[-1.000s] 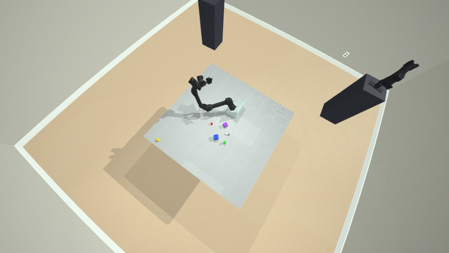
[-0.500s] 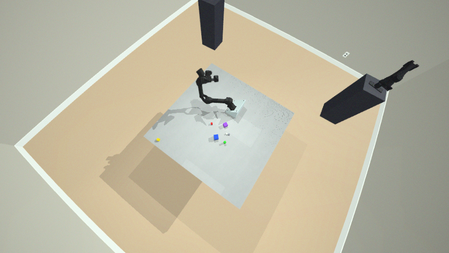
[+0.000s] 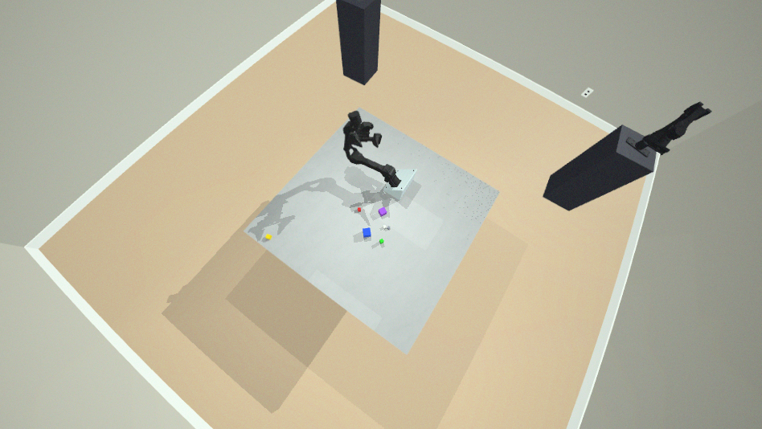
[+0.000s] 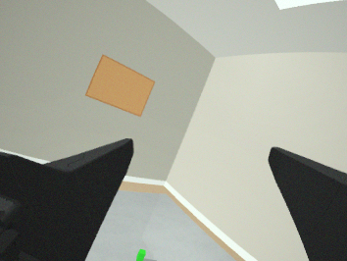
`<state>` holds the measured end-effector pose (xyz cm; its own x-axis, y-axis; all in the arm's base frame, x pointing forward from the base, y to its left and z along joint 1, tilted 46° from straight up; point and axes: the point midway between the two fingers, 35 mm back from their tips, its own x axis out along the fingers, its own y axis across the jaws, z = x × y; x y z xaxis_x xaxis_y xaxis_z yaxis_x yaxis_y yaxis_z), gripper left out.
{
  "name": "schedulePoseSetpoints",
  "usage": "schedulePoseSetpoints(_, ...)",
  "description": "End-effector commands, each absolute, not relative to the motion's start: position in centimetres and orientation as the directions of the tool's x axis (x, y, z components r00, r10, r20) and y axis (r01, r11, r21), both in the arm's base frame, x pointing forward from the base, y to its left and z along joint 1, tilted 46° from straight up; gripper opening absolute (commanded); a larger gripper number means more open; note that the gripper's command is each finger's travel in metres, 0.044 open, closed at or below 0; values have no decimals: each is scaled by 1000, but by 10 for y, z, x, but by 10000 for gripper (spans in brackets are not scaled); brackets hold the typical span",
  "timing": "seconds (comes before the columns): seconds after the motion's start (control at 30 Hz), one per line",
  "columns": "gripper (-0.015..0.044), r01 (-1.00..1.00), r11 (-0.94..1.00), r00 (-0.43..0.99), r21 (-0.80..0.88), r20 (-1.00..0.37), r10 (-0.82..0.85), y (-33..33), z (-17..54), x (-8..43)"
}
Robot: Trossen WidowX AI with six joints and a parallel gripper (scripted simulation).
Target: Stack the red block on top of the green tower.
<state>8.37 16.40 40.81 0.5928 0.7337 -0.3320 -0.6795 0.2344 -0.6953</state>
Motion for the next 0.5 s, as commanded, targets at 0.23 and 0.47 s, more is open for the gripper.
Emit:
schedulePoseSetpoints(0.23,440,-620,258,748,-741,-459,479,188,367,135)
schedulePoseSetpoints(0.47,440,-595,281,802,-753,-533,269,185,334,175)
